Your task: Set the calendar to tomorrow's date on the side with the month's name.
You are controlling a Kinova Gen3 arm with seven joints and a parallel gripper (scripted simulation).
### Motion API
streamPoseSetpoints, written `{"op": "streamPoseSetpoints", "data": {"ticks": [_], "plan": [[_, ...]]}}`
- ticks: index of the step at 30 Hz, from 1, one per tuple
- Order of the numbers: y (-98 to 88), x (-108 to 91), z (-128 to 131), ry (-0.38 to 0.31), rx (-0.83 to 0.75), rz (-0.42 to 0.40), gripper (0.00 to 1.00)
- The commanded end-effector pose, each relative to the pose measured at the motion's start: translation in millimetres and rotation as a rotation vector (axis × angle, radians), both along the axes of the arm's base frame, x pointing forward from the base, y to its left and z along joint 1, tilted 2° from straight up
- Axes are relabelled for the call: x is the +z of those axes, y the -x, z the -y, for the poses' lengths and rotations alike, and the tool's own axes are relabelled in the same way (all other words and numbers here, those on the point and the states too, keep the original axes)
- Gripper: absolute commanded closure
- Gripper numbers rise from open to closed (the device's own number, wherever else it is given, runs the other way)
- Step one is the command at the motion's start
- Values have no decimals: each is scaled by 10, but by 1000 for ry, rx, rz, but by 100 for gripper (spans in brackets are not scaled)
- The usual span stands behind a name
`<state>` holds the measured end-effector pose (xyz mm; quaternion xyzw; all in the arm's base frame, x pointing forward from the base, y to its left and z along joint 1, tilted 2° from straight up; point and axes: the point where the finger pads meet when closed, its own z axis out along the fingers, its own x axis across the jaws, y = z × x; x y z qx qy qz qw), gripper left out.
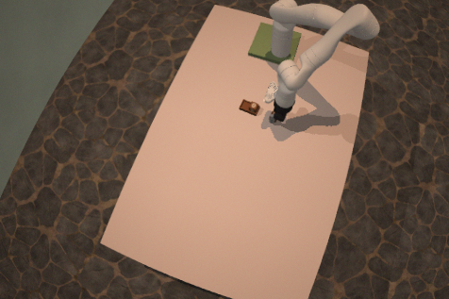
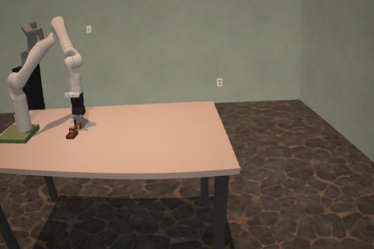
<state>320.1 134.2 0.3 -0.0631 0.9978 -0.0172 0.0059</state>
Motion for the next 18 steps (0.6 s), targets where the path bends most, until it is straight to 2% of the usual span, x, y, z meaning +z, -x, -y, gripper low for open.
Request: {"op": "streamPoseSetpoints", "data": {"ticks": [1,2,18], "plan": [[-3,4,-2,-1,0,1,16],[-3,4,-2,-1,0,1,10],[-3,51,-4,-1,0,1,10]]}}
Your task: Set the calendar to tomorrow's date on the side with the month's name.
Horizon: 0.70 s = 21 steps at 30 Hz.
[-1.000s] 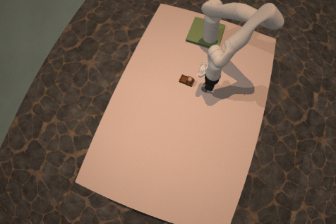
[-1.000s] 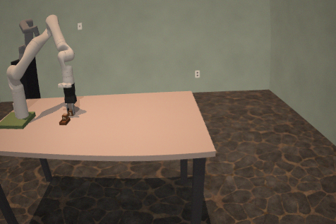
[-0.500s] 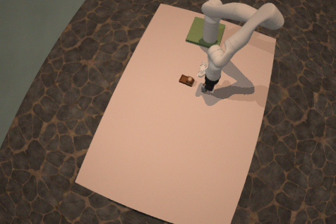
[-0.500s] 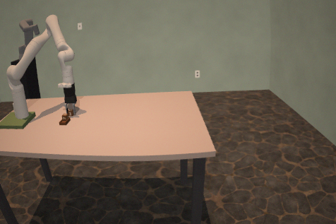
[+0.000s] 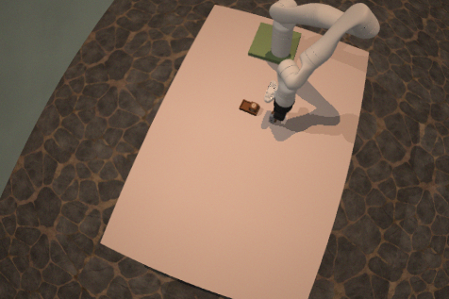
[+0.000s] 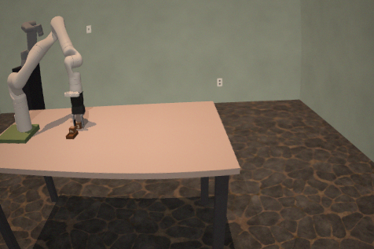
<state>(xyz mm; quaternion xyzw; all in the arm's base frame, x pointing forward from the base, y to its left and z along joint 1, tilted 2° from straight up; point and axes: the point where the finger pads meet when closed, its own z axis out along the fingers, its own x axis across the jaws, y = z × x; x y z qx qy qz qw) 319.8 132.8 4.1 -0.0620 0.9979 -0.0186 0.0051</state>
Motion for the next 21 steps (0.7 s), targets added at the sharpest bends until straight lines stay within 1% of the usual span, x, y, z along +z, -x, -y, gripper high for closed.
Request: {"op": "streamPoseSetpoints", "data": {"ticks": [1,6,15,17,21], "plan": [[-6,37,-19,-4,2,2,10],[-3,230,-25,-4,2,2,10],[4,702,-41,-4,2,2,10],[4,702,-41,-4,2,2,10],[6,829,-45,-4,2,2,10]]}}
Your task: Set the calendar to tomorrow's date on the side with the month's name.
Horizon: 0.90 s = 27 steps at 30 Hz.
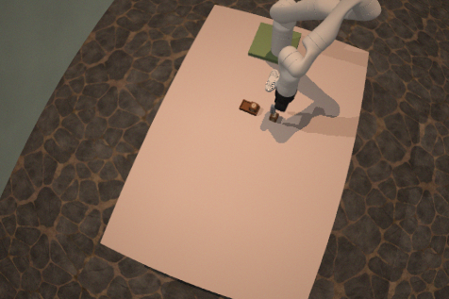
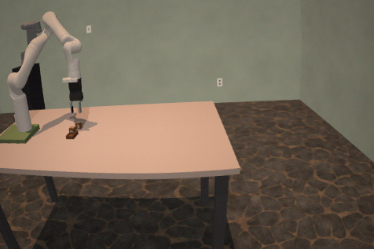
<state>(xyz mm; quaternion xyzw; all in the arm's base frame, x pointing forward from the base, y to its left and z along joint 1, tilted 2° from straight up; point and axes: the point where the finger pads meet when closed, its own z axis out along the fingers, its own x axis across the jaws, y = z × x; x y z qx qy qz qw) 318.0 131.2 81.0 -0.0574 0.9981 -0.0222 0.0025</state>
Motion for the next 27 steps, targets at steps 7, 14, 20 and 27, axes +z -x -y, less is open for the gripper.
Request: {"op": "streamPoseSetpoints", "data": {"ticks": [7,14,20,27], "plan": [[-11,97,-62,-11,12,7,0],[-11,97,-62,-11,12,7,0],[-11,97,-62,-11,12,7,0],[-10,90,-62,-11,11,7,0]]}}
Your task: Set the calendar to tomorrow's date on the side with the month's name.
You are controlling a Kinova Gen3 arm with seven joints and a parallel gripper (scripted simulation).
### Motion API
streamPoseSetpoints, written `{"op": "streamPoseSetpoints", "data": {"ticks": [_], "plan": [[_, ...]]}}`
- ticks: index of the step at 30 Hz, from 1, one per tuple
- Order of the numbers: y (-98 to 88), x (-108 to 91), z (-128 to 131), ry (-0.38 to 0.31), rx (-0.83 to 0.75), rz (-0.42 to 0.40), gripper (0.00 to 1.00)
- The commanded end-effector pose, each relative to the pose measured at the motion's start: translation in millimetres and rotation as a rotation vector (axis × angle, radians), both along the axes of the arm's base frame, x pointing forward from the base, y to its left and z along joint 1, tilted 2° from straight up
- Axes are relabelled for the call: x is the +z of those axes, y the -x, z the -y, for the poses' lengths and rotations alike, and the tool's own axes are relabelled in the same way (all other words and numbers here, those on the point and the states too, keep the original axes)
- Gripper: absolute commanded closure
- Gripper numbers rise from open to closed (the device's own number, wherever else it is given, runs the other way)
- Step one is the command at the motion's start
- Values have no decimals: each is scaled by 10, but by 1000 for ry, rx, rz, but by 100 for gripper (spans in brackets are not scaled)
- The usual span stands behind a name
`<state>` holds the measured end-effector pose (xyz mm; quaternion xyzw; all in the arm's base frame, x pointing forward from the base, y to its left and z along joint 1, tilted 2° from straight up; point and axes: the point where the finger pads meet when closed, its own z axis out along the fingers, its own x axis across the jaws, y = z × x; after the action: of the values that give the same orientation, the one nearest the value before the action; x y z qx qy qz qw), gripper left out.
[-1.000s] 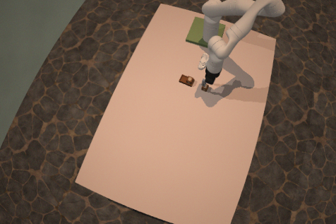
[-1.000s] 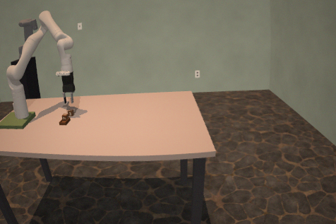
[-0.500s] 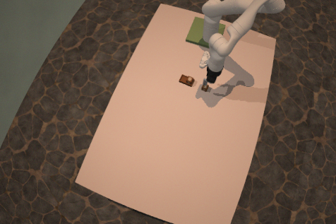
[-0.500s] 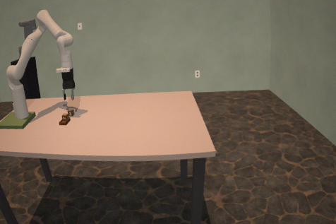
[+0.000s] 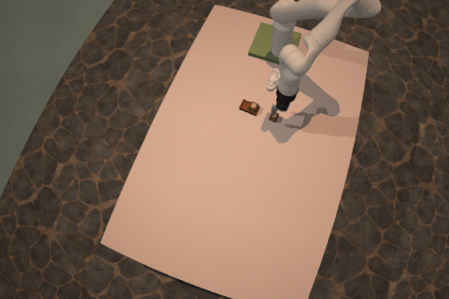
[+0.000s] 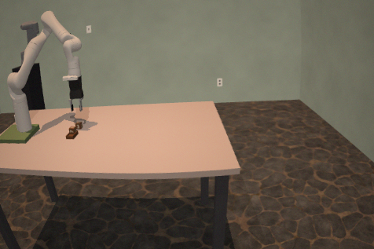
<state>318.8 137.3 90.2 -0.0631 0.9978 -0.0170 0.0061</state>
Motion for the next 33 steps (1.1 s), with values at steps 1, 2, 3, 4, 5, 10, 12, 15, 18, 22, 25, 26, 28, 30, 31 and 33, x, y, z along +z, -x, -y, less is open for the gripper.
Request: {"op": "streamPoseSetpoints", "data": {"ticks": [1,2,3,4,5,10,12,15,18,22,25,26,28,30,31,33], "plan": [[-1,-12,-1,-1,0,1,0],[-1,-12,-1,-1,0,1,0],[-1,-12,-1,-1,0,1,0],[1,-27,0,-1,-1,1,0],[2,-44,0,-1,-1,1,0],[6,-76,2,0,-2,1,10],[6,-76,2,0,-2,1,10],[6,-76,2,0,-2,1,10],[6,-76,2,0,-2,1,10],[6,-76,2,0,-2,1,10],[6,-76,2,0,-2,1,10],[6,-76,2,0,-2,1,10],[6,-76,2,0,-2,1,10],[6,-76,2,0,-2,1,10],[6,-76,2,0,-2,1,10],[6,-76,2,0,-2,1,10]]}}
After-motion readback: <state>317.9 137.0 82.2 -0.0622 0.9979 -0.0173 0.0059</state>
